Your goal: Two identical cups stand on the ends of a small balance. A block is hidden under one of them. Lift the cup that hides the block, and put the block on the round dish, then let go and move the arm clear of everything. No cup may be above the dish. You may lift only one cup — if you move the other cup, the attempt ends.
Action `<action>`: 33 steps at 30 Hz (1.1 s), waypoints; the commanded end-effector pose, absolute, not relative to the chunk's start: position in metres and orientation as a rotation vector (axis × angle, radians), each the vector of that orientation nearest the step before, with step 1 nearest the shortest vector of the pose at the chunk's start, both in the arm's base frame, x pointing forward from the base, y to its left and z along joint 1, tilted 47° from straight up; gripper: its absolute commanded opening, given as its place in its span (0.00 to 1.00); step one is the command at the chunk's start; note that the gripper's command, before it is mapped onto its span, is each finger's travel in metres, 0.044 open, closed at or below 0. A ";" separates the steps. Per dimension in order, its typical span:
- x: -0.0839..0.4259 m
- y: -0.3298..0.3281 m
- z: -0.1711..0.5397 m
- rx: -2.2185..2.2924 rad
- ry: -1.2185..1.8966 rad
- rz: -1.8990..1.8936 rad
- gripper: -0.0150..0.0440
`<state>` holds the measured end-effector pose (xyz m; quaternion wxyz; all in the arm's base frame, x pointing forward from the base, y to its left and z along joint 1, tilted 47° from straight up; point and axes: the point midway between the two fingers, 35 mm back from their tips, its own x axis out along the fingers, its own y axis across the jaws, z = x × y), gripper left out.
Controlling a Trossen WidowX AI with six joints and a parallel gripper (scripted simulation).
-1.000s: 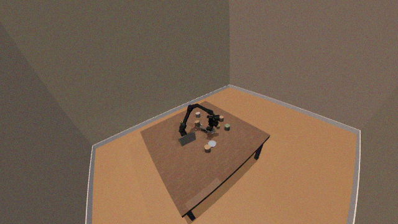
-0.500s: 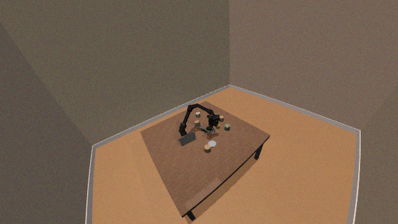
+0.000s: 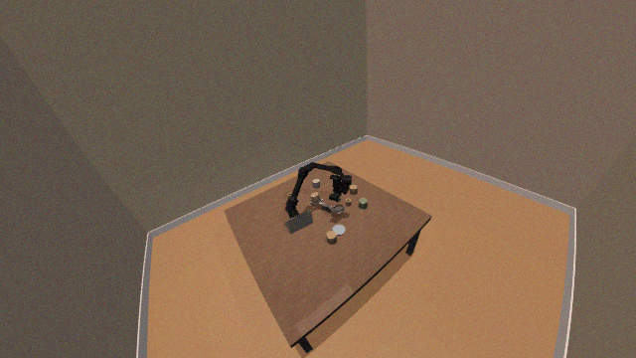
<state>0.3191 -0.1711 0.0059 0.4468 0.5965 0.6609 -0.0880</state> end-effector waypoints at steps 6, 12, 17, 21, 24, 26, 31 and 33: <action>0.303 -0.188 -0.017 1.474 1.635 -0.224 0.25; 0.267 -0.195 -0.090 1.471 1.634 -0.228 0.25; 0.232 -0.189 -0.142 1.471 1.635 -0.227 0.25; 0.227 -0.187 -0.149 1.471 1.635 -0.226 0.25; 0.228 -0.185 -0.151 1.471 1.635 -0.226 0.25; 0.229 -0.180 -0.156 1.472 1.635 -0.226 0.25; 0.232 -0.160 -0.175 1.472 1.635 -0.225 0.25; 0.232 -0.157 -0.178 1.473 1.635 -0.224 0.25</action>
